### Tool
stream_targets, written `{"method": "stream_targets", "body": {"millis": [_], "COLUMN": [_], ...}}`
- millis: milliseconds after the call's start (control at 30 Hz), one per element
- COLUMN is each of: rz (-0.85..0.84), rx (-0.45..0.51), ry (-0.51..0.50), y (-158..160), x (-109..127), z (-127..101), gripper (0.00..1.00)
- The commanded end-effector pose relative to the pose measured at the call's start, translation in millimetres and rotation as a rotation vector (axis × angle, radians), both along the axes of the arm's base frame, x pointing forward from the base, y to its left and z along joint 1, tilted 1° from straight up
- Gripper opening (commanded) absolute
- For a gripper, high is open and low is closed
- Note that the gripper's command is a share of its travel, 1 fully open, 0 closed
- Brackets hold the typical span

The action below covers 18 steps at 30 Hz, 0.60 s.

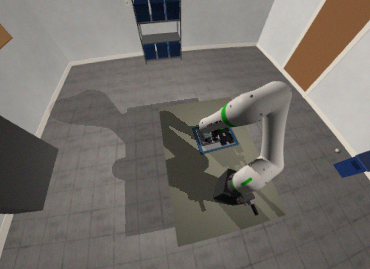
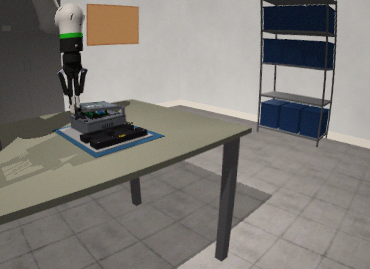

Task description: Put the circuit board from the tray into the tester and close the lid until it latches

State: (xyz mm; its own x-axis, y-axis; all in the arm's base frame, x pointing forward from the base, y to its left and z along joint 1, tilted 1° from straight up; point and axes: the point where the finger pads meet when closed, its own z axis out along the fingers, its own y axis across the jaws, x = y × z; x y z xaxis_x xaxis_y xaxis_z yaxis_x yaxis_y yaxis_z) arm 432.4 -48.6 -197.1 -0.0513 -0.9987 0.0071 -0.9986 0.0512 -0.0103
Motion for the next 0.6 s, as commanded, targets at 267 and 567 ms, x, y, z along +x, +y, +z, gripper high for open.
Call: {"method": "stream_targets", "body": {"millis": [267,567], "rz": [0.000,0.000], "rx": [0.000,0.000], "ry": [0.000,0.000], "y": [-0.1,-0.1], "x": [-0.1,-0.2], "z": [-5.5,-9.2], "gripper": [0.00,0.00]}}
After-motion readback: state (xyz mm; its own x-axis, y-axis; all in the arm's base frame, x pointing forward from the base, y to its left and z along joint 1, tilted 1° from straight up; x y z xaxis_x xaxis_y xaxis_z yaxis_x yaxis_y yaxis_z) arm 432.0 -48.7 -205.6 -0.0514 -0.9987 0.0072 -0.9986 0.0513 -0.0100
